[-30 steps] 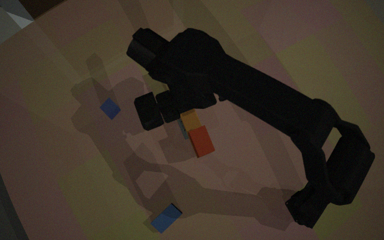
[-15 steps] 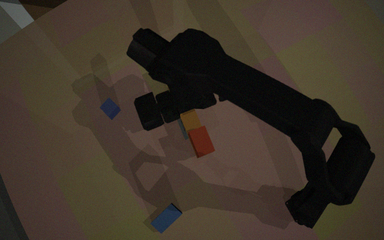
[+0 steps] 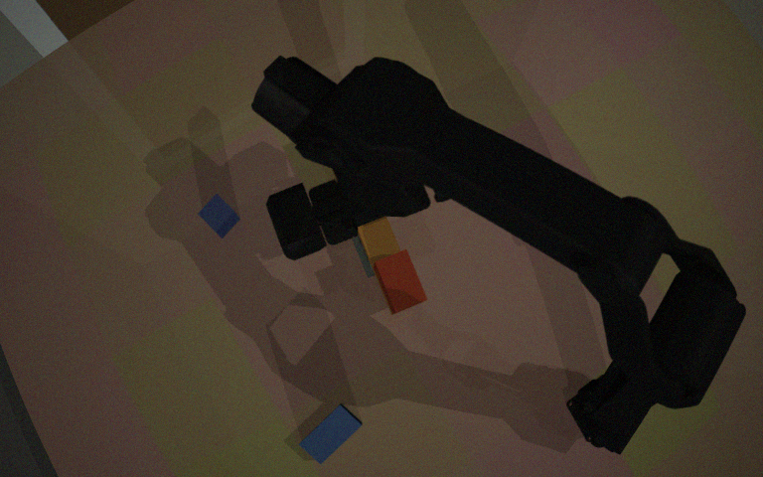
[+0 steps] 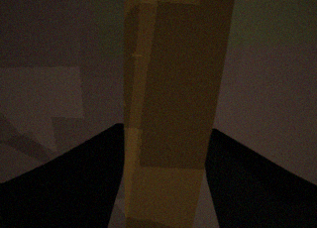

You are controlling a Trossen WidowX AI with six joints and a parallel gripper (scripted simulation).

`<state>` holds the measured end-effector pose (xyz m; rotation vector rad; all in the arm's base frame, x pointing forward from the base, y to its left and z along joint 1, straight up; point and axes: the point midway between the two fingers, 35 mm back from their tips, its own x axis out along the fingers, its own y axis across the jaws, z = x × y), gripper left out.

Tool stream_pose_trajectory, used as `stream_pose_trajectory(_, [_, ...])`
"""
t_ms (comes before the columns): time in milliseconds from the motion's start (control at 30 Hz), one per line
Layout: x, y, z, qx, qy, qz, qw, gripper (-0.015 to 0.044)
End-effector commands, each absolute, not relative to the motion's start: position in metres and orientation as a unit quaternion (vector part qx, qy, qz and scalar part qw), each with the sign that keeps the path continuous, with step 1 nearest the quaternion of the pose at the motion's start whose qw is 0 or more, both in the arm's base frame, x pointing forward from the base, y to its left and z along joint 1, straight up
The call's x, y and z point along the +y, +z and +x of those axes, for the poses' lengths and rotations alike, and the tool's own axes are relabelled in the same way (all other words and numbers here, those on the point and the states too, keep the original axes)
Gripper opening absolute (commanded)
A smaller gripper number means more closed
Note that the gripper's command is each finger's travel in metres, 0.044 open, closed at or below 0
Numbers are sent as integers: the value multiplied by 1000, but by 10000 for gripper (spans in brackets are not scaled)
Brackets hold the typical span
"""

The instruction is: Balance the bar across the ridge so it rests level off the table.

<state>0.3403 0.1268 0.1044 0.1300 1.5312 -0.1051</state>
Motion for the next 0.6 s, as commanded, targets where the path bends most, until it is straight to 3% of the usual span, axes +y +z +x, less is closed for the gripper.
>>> stream_pose_trajectory(0, [127,103,340,692,-47,59,717,0])
stream_pose_trajectory(567, [127,101,340,692,-47,59,717,0])
